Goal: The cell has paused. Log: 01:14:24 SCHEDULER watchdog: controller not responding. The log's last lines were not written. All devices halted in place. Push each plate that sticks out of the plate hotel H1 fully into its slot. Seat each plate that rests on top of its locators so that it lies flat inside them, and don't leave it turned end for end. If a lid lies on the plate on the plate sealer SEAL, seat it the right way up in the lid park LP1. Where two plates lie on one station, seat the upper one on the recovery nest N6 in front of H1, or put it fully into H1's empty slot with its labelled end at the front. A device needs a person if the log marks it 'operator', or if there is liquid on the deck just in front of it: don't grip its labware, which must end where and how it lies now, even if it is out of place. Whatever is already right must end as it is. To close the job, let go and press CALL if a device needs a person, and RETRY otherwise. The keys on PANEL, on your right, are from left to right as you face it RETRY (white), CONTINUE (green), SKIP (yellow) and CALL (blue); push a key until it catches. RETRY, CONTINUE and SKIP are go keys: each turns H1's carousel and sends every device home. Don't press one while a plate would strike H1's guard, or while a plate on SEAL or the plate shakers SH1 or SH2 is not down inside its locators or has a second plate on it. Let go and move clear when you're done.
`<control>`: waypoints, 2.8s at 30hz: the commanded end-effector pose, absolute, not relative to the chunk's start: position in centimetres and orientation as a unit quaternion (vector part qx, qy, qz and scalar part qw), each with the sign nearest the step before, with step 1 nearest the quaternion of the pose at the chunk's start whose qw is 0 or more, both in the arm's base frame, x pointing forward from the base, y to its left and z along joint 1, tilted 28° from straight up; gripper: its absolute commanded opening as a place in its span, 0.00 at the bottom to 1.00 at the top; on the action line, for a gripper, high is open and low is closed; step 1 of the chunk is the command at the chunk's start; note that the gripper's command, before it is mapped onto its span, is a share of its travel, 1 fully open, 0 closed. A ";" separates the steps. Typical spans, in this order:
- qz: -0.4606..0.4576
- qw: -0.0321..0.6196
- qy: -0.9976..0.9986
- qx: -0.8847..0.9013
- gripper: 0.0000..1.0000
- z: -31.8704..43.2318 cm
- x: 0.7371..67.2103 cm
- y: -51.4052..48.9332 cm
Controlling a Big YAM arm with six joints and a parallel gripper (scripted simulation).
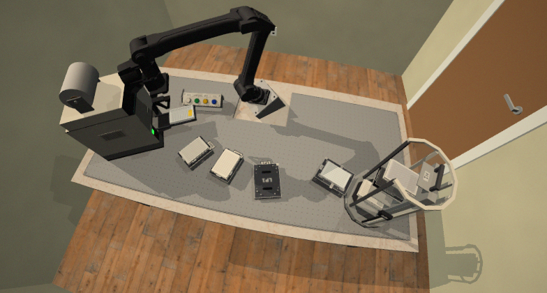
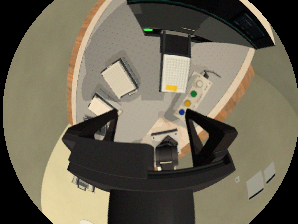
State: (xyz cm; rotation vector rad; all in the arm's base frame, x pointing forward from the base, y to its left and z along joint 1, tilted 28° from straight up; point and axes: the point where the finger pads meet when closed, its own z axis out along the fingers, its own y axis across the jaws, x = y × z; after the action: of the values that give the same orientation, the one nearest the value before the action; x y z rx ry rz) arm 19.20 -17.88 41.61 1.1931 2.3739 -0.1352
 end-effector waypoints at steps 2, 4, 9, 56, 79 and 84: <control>-0.057 0.241 0.872 0.423 1.00 41.4 17.8 -18.9; -0.056 0.238 0.872 0.423 1.00 41.3 17.2 -19.3; -0.052 0.231 0.874 0.424 1.00 40.9 16.5 -19.9; -0.039 0.230 0.862 0.450 1.00 40.3 13.5 -22.7; -0.049 0.241 0.860 0.448 1.00 38.4 14.6 -23.7; -0.046 0.237 0.861 0.449 1.00 35.9 15.7 -24.7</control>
State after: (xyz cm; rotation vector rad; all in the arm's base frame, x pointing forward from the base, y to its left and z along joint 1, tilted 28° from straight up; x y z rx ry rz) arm 14.64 -23.92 37.15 1.2274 2.3624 -0.1318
